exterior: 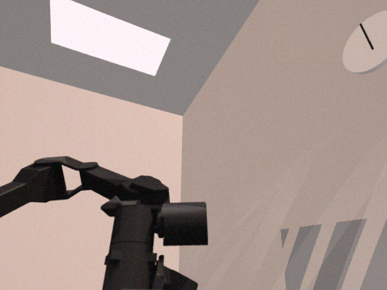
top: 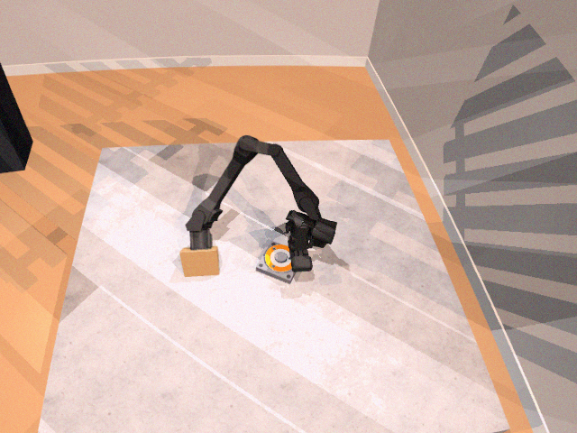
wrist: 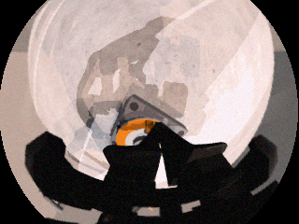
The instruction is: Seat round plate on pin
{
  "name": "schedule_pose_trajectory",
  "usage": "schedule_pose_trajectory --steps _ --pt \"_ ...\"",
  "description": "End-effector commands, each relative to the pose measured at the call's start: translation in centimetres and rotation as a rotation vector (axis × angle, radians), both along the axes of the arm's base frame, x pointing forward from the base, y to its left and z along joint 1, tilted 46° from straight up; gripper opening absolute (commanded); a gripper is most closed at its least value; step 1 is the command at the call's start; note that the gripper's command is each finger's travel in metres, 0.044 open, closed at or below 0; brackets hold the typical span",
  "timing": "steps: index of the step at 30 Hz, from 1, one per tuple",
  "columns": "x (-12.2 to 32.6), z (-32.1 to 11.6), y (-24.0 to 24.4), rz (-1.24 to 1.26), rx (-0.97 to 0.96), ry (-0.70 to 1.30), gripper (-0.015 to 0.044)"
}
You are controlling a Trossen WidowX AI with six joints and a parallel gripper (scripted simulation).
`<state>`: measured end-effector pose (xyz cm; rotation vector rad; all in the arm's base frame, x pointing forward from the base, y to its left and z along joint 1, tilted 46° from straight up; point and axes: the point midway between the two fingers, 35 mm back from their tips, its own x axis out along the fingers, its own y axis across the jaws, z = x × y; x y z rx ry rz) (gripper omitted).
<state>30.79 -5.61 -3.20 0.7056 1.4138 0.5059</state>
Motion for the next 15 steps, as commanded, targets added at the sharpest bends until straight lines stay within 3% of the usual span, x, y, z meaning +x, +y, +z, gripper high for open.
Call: schedule_pose_trajectory --steps 1,15 --pt "0.3 0.6 0.4 -0.001 0.002 -0.006 0.0" --pt "0.6 1.9 1.3 -0.001 0.003 -0.006 0.0"
